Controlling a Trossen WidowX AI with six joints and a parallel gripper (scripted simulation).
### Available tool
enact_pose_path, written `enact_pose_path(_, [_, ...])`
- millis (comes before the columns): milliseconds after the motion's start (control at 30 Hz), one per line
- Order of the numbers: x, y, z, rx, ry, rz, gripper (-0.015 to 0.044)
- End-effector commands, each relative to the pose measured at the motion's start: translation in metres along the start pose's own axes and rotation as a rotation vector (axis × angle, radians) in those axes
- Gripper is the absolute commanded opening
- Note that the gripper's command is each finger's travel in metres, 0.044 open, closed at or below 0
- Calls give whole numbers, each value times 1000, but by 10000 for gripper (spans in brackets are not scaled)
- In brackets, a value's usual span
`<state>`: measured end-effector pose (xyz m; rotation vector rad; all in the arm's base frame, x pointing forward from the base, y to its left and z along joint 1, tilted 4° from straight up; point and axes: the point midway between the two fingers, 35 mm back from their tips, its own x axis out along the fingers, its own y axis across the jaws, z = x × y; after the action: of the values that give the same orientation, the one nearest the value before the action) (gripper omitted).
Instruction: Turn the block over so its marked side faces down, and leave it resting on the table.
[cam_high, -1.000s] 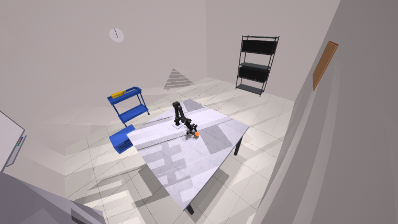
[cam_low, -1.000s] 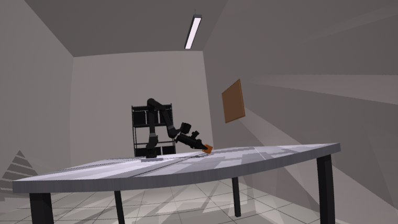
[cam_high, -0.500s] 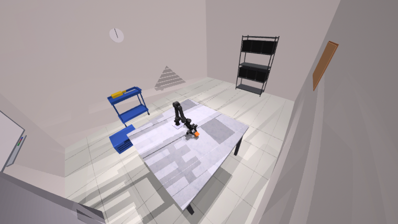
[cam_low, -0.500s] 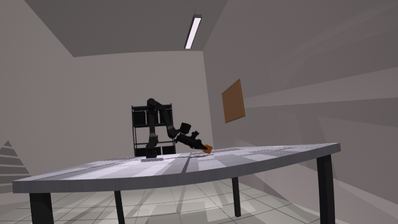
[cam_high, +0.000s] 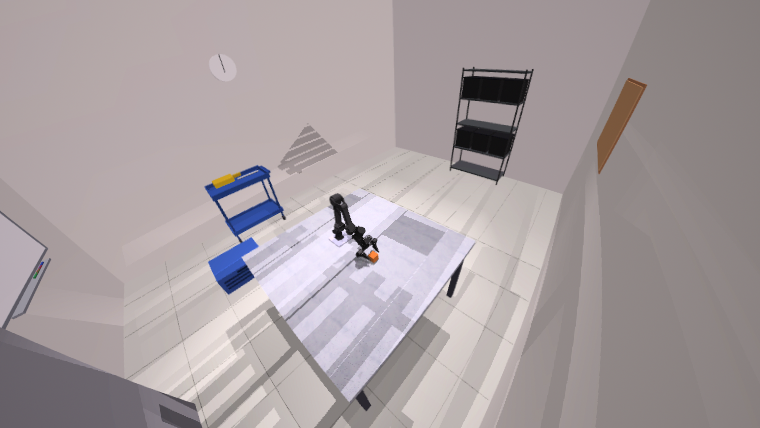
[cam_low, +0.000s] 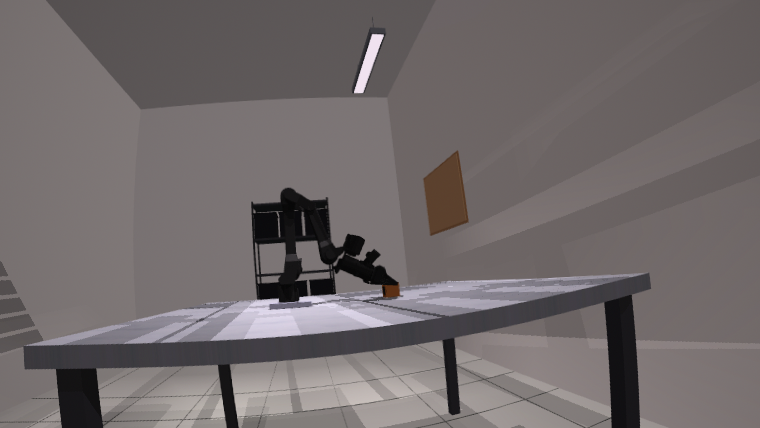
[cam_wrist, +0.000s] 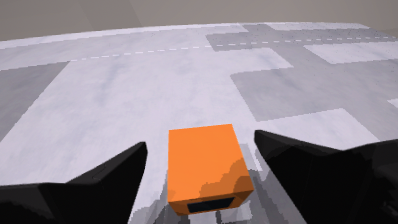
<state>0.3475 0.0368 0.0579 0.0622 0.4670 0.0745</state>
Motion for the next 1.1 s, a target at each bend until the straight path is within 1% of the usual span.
enact_pose_path(0, [0,-1,0,4,-1,-4,440])
enact_pose_path(900, [0,-1,0,4,-1,-4,440])
enact_pose_path(967, [2,-1,2,6,22,-7,440])
enact_pose_path(1067, [7,-4,14,17,121,-19,440])
